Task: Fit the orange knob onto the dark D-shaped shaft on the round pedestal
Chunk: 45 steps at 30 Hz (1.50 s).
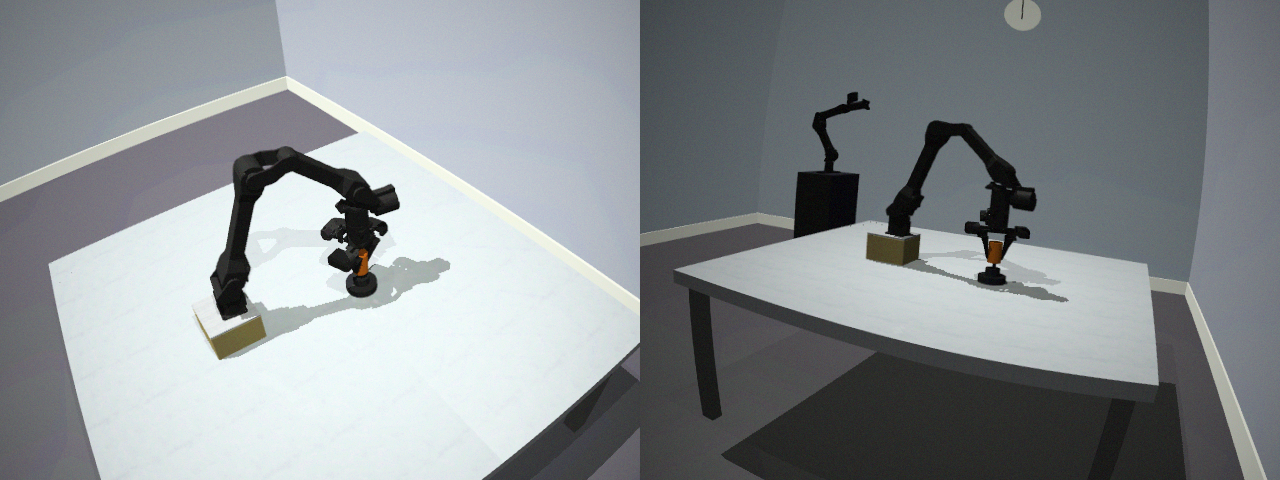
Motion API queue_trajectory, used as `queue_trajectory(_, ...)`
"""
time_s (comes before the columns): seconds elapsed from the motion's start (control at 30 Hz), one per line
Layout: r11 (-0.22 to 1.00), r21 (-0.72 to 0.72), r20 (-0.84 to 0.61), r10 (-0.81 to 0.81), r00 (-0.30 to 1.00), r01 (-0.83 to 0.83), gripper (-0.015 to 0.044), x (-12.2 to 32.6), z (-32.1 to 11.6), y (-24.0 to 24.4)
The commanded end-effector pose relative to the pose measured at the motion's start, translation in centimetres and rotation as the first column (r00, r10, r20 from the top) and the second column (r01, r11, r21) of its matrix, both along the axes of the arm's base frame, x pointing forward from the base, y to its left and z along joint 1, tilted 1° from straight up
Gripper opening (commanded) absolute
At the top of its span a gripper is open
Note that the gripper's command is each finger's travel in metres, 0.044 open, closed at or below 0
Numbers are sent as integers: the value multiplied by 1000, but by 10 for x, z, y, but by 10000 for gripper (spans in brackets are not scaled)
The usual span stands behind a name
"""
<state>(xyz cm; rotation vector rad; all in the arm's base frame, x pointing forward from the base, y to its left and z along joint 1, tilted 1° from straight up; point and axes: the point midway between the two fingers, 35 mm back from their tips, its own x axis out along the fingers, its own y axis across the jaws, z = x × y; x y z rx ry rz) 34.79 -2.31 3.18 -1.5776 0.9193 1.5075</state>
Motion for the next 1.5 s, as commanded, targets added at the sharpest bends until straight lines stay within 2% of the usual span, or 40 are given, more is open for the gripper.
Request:
queue_trajectory(0.0,1000,1,-1,7,1000,-7,0,-1,0,0)
queue_trajectory(0.53,1000,1,-1,16,1000,-16,0,0,5,-1)
queue_trajectory(0.77,977,-8,-2,215,977,-215,0,3,3,0)
queue_trajectory(1.47,977,-8,-2,215,977,-215,0,1,0,0)
